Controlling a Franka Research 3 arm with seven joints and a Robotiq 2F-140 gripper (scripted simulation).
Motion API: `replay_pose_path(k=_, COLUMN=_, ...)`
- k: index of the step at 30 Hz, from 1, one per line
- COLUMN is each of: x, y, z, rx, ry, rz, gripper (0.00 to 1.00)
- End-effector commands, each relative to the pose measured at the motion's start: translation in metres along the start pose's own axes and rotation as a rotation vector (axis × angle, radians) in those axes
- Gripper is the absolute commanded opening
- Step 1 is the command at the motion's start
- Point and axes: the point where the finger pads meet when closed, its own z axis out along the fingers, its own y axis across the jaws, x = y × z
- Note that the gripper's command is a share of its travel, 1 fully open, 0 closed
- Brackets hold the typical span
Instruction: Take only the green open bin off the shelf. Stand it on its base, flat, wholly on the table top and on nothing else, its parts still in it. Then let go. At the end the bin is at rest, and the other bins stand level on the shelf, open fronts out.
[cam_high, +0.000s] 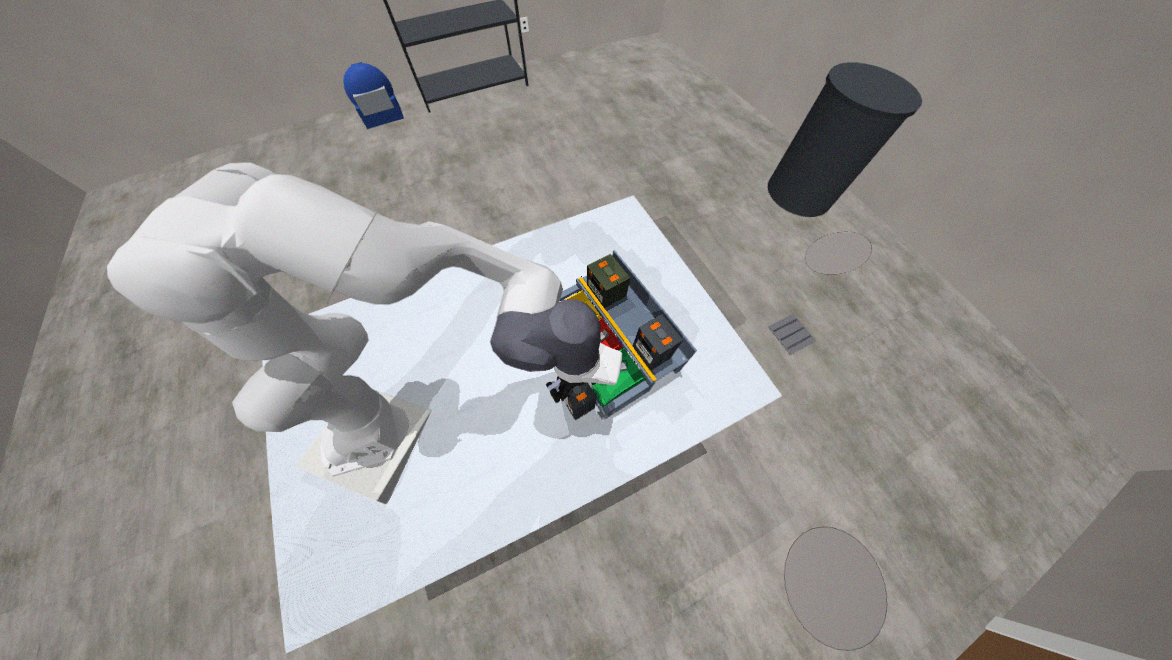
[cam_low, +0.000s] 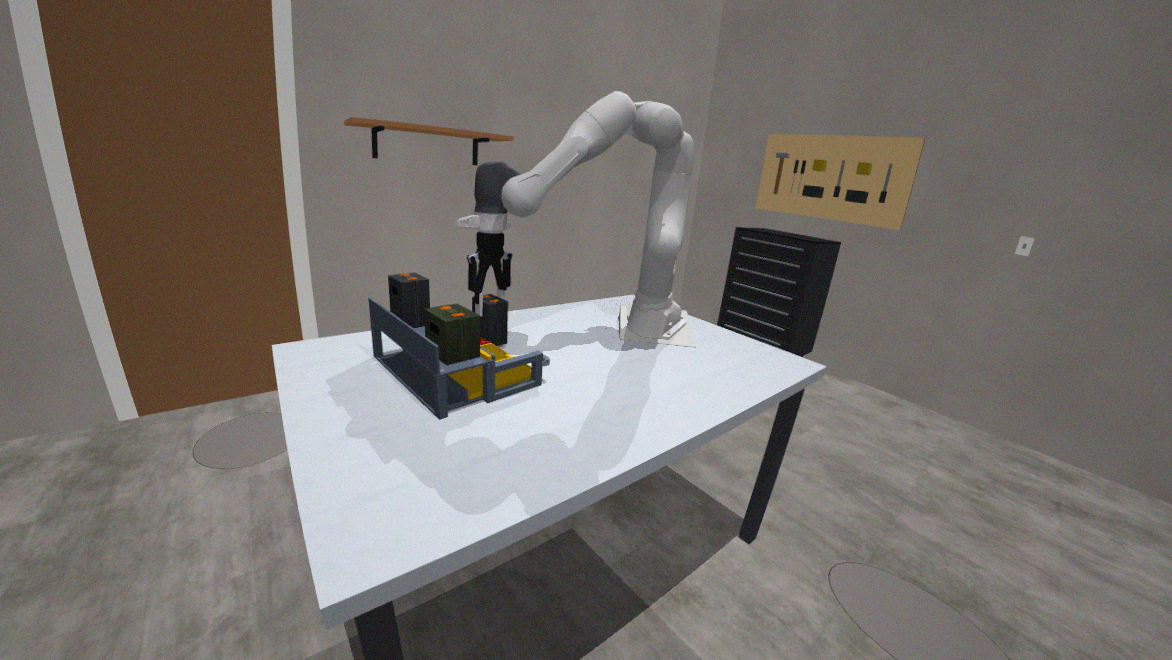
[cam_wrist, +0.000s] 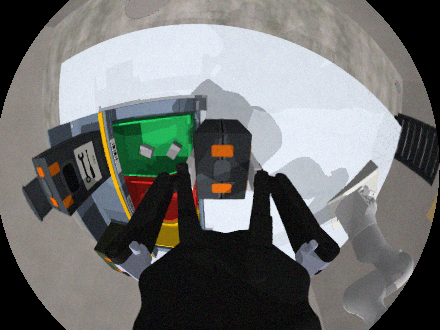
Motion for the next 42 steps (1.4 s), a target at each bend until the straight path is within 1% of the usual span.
replay_pose_path(k=1, x=0.003, y=-0.002, z=-0.008, rx=0.008, ry=0.004, rz=0.002, gripper=0.0)
replay_pose_path(k=9, x=0.003, y=-0.002, z=-0.008, rx=0.008, ry=0.004, rz=0.002, gripper=0.0)
replay_pose_path(k=10, x=-0.001, y=0.001, z=-0.005, rx=-0.003, ry=-0.002, rz=0.0, gripper=0.0)
replay_pose_path(k=14, x=0.004, y=-0.002, z=-0.02, rx=0.008, ry=0.004, rz=0.002, gripper=0.0)
replay_pose_path(k=26, x=0.004, y=-0.002, z=-0.02, rx=0.008, ry=0.004, rz=0.002, gripper=0.0)
replay_pose_path(k=27, x=0.001, y=0.0, z=-0.015, rx=-0.003, ry=-0.002, rz=0.001, gripper=0.0)
replay_pose_path(k=31, x=0.007, y=-0.005, z=-0.023, rx=0.008, ry=0.004, rz=0.002, gripper=0.0)
replay_pose_path(k=42, x=0.007, y=-0.005, z=-0.023, rx=0.008, ry=0.004, rz=0.002, gripper=0.0)
